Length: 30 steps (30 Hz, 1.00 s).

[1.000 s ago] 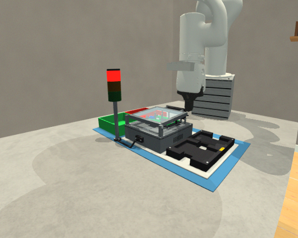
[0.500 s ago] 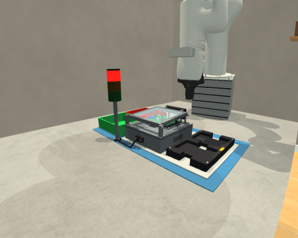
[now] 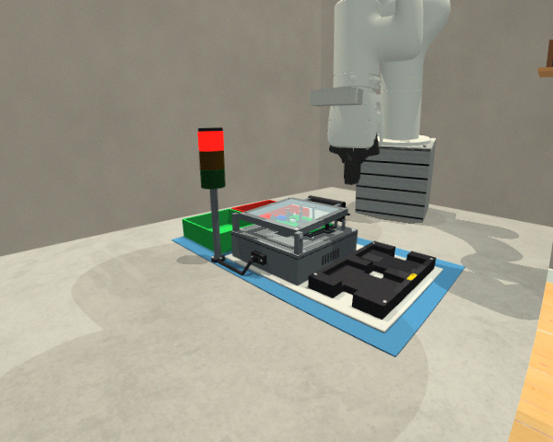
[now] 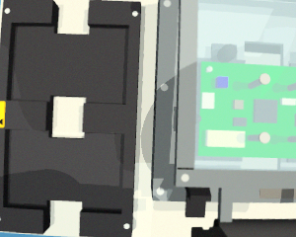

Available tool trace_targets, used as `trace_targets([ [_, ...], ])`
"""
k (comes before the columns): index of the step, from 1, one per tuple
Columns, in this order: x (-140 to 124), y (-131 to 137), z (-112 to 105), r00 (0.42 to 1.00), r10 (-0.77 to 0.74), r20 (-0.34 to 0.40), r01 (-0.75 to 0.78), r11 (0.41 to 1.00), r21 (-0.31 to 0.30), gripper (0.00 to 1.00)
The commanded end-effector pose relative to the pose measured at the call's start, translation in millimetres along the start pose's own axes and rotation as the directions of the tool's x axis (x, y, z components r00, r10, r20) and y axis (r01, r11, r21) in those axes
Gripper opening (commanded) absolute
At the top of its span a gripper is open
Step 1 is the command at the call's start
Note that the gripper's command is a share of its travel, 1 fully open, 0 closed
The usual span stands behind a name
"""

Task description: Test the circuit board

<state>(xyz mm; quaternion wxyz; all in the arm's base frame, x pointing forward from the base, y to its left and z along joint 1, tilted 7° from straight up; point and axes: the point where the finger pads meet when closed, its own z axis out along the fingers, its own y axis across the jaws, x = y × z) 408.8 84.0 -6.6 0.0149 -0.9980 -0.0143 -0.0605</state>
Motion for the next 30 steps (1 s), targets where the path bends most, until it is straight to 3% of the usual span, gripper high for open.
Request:
trace_targets([
  [1,0.6,-0.1,-0.3,0.999,-0.045,-0.001,0.045,0.999,0.0,0.0],
  [10,0.6,-0.1,-0.3,0.98,-0.199,-0.001,0.199,0.98,-0.001,0.0],
  [19,0.6,-0.1,-0.3,0.877,-0.481,-0.001,0.481,0.877,-0.001,0.0],
  [21,0.6,-0.1,-0.3,0.877,-0.481,-0.001,0.481,0.877,-0.001,0.0],
  [30,0.6,-0.1,-0.3,0.684,-0.729,-0.001,0.729,0.684,-0.001,0.0],
])
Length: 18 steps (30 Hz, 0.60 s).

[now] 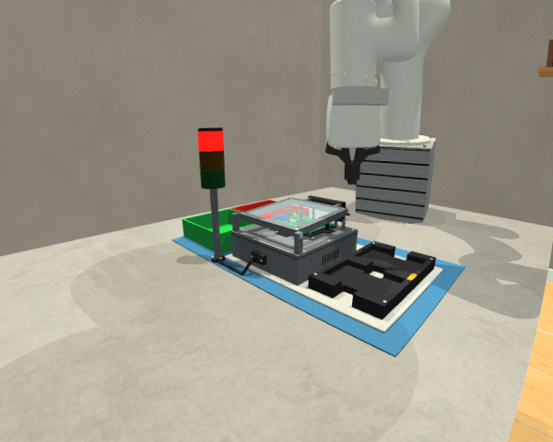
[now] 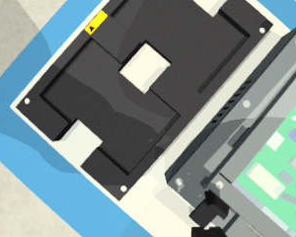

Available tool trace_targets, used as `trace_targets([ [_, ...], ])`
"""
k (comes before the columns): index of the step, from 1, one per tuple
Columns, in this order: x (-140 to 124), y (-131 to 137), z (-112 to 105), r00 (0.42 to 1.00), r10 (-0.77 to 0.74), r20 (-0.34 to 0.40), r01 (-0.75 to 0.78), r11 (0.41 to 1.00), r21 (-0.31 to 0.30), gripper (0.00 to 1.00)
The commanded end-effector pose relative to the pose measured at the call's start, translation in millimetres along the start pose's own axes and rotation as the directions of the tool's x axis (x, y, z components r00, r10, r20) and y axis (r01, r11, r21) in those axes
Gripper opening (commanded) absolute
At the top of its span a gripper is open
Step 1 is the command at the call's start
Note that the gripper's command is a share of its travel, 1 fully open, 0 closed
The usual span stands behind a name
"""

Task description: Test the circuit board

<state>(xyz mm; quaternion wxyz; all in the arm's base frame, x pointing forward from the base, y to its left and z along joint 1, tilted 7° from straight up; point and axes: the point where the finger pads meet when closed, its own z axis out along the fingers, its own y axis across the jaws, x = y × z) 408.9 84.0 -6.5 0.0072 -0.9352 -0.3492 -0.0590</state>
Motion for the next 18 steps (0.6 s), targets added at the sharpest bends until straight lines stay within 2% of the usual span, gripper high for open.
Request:
trace_targets([
  [1,0.6,0.3,-0.3,0.986,-0.164,0.008,0.164,0.986,-0.028,0.0],
  [6,0.6,0.3,-0.3,0.948,-0.319,0.012,0.319,0.947,-0.026,0.0],
  [8,0.6,0.3,-0.3,0.948,-0.319,0.012,0.319,0.947,-0.026,0.0],
  [18,0.6,0.3,-0.3,0.791,-0.612,0.02,0.612,0.791,-0.021,0.0],
])
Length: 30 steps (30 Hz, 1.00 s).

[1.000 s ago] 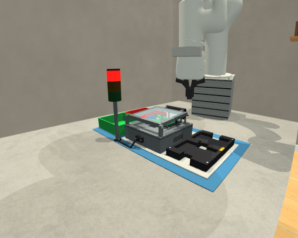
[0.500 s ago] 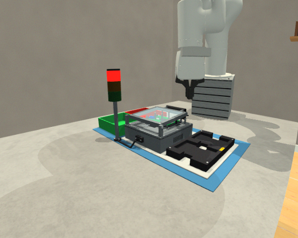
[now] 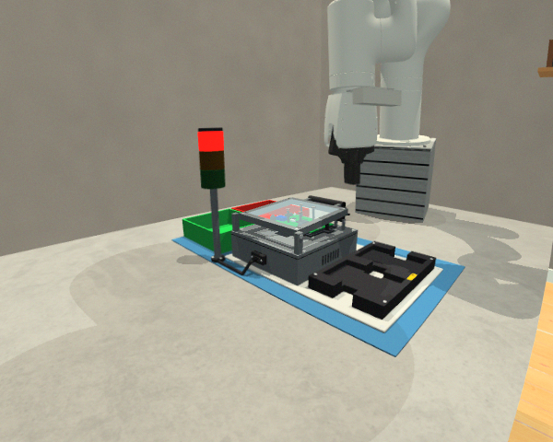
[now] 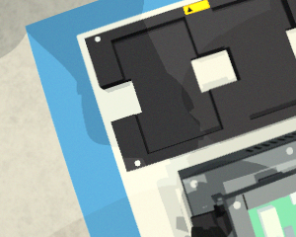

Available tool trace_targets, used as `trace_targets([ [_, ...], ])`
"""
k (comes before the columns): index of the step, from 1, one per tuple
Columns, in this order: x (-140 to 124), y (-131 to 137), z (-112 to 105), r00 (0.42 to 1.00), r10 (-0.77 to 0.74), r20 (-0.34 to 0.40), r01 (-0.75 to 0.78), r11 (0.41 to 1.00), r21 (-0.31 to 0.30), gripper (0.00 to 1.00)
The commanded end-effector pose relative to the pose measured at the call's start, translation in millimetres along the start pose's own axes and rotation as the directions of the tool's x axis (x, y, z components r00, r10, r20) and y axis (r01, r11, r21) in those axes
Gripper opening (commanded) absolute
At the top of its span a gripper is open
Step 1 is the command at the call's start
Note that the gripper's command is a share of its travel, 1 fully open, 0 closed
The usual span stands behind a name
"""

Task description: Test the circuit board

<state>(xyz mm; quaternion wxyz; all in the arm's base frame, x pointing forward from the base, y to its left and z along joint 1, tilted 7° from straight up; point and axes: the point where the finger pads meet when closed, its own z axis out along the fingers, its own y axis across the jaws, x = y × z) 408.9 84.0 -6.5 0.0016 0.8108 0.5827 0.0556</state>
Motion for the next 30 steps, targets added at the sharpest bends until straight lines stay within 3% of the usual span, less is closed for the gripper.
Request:
trace_targets([
  [1,0.3,0.5,-0.3,0.988,-0.153,0.026,0.154,0.987,-0.035,0.0],
  [13,0.3,0.5,-0.3,0.951,-0.309,0.031,0.31,0.95,-0.03,0.0],
  [28,0.3,0.5,-0.3,0.945,-0.326,0.031,0.326,0.945,-0.03,0.0],
  [29,0.3,0.5,-0.3,0.945,-0.326,0.031,0.326,0.945,-0.03,0.28],
  [30,0.3,0.5,-0.3,0.945,-0.326,0.031,0.326,0.945,-0.03,0.28],
])
